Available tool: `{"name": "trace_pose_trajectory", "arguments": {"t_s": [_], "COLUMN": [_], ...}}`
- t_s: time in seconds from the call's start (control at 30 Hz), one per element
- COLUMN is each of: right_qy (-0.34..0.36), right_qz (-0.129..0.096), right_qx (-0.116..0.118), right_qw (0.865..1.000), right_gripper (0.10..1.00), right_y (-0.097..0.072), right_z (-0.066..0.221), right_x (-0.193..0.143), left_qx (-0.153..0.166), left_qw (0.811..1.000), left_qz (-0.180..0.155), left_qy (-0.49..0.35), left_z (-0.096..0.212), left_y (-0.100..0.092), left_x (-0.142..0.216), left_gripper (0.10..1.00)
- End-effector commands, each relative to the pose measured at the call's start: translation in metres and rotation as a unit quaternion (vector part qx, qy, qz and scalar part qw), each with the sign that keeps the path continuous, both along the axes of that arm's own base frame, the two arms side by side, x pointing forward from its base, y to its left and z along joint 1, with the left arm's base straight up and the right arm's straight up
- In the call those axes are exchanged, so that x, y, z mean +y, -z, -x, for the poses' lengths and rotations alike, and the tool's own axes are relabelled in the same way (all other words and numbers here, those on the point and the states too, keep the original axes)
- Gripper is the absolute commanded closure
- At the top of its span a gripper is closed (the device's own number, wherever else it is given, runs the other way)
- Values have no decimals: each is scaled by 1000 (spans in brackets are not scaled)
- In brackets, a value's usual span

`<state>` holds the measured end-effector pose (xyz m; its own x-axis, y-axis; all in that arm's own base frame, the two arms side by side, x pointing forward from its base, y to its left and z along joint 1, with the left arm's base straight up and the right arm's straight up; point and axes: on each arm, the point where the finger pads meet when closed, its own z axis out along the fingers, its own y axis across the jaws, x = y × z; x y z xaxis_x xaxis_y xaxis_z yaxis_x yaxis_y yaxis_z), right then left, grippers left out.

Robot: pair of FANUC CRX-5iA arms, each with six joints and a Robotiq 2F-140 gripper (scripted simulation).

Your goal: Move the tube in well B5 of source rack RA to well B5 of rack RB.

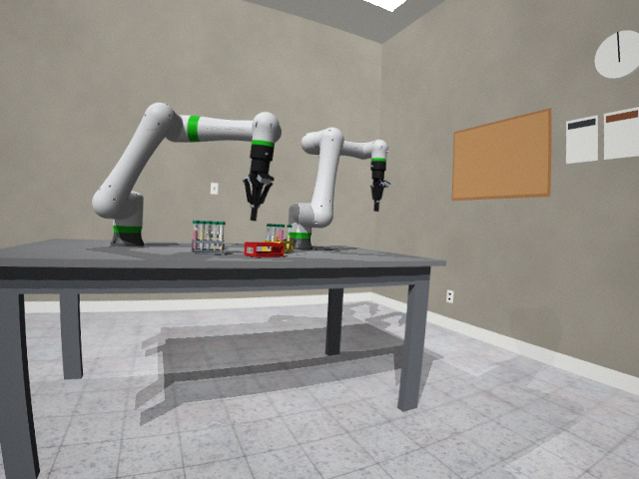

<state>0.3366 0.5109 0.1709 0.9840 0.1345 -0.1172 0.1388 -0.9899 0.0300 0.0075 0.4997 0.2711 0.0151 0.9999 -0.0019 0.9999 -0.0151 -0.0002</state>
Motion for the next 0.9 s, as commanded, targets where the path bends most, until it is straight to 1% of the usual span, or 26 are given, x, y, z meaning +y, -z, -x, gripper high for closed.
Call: {"name": "trace_pose_trajectory", "arguments": {"t_s": [0.0, 0.17, 0.33, 0.47, 0.53, 0.87], "right_qy": [39, 98, 153, 153, 155, 155], "right_qz": [23, 50, 76, 76, 45, 43], "right_qx": [38, 90, 138, 138, 150, 150], "right_qw": [998, 990, 976, 976, 976, 976], "right_gripper": [999, 999, 999, 999, 999, 999], "right_y": [-1, -1, -1, -1, -1, -1], "right_z": [-1, -1, -1, -1, -2, -10], "right_x": [1, 1, 1, 1, -7, -46], "left_qx": [0, 0, 0, 0, 0, 0], "left_qw": [1000, 1000, 1000, 1000, 1000, 1000], "left_qz": [-1, -1, -1, -1, -1, -1], "left_qy": [0, 0, 0, 0, 0, 0], "left_z": [0, 0, 0, 0, 0, 0], "left_y": [-1, -1, -1, -1, -1, -1], "left_x": [0, 0, 0, 0, 0, 0], "left_gripper": [999, 999, 999, 999, 999, 999]}}
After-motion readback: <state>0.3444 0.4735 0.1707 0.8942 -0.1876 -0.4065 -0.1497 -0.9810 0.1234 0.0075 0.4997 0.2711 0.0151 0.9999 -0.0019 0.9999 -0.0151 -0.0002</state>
